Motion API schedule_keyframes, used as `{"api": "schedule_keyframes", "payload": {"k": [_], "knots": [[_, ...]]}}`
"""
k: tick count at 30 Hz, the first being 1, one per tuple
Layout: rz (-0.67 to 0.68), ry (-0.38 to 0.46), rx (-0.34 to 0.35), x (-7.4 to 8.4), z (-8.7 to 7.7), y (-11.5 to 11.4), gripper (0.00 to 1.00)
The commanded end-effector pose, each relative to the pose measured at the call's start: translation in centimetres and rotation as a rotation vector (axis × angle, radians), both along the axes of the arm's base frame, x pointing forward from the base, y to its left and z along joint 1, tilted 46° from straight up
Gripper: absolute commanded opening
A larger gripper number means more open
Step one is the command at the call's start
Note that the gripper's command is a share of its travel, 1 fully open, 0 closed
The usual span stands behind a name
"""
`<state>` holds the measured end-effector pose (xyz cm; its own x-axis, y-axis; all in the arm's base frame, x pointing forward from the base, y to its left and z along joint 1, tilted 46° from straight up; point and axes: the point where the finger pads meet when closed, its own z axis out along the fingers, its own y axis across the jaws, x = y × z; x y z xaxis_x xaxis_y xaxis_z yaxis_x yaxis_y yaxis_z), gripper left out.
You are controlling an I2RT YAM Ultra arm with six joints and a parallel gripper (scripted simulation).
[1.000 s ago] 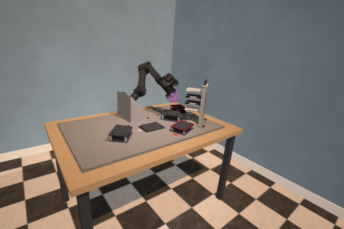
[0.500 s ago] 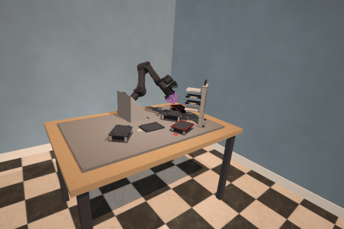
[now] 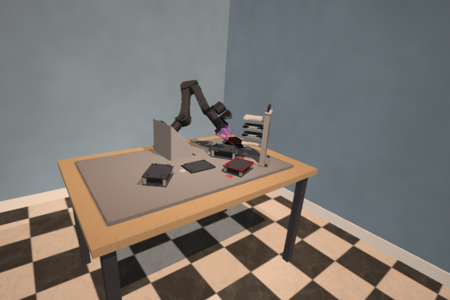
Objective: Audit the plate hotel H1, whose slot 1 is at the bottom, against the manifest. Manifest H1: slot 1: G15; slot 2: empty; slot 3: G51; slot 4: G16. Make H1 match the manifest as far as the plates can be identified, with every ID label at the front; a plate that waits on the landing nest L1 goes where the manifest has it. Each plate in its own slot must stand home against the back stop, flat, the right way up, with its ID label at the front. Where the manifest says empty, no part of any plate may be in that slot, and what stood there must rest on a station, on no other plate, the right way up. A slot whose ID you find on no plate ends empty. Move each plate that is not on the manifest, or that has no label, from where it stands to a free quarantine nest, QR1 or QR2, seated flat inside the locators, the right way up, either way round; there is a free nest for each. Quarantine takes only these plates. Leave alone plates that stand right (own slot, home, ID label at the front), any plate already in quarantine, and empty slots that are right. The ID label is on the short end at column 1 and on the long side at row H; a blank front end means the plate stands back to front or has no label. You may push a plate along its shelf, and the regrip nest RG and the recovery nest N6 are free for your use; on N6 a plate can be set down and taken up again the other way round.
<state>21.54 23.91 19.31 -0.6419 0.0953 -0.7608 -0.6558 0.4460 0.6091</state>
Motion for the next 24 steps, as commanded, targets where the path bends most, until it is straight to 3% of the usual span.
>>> {"api": "schedule_keyframes", "payload": {"k": [1, 9, 12, 13, 24], "knots": [[-0.027, 0.006, 0.002, 0.4, -0.8, 0.2, 1.00], [-0.030, 0.006, 0.001, 0.3, -1.5, 0.8, 1.00], [-0.043, -0.010, 0.011, 0.9, -0.7, 0.7, 1.00], [-0.041, -0.030, 0.024, 1.3, 0.5, 1.0, 1.00], [-0.033, -0.031, 0.025, 2.2, 1.0, 2.0, 1.00]]}}
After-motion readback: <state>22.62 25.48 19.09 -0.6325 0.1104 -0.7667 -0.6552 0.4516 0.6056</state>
